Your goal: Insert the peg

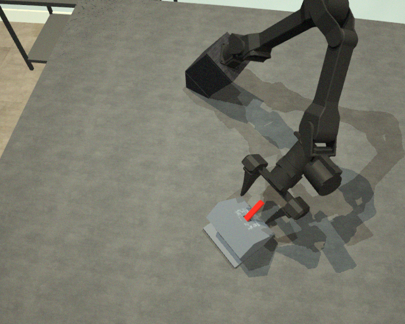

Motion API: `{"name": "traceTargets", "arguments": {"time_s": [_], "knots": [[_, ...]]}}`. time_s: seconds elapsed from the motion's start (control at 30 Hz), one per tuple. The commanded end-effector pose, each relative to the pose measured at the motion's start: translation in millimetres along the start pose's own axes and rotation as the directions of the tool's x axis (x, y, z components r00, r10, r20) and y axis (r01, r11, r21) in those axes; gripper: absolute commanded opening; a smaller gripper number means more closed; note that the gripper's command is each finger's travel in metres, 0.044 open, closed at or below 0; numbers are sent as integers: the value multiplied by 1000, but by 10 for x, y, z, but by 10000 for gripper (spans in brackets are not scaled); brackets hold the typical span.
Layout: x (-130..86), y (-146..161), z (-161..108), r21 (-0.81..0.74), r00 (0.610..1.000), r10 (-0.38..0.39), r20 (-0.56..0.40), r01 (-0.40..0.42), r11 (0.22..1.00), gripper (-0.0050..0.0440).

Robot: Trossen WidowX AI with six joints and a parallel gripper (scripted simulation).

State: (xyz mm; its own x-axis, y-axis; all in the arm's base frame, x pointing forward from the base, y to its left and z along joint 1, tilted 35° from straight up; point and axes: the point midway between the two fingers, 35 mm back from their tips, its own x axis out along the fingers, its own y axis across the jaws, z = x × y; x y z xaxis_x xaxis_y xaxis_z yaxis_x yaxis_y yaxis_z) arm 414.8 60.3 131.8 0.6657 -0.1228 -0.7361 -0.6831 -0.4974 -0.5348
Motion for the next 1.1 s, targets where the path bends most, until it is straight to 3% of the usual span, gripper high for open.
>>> {"name": "traceTargets", "arguments": {"time_s": [0.0, 0.67, 1.07], "knots": [[-210, -94, -61, 15, 999, -35, -15, 36, 999, 440], [-802, -34, -47, 13, 999, -33, -13, 33, 999, 440], [-911, -10, -26, 13, 999, -33, -12, 33, 999, 440]]}}
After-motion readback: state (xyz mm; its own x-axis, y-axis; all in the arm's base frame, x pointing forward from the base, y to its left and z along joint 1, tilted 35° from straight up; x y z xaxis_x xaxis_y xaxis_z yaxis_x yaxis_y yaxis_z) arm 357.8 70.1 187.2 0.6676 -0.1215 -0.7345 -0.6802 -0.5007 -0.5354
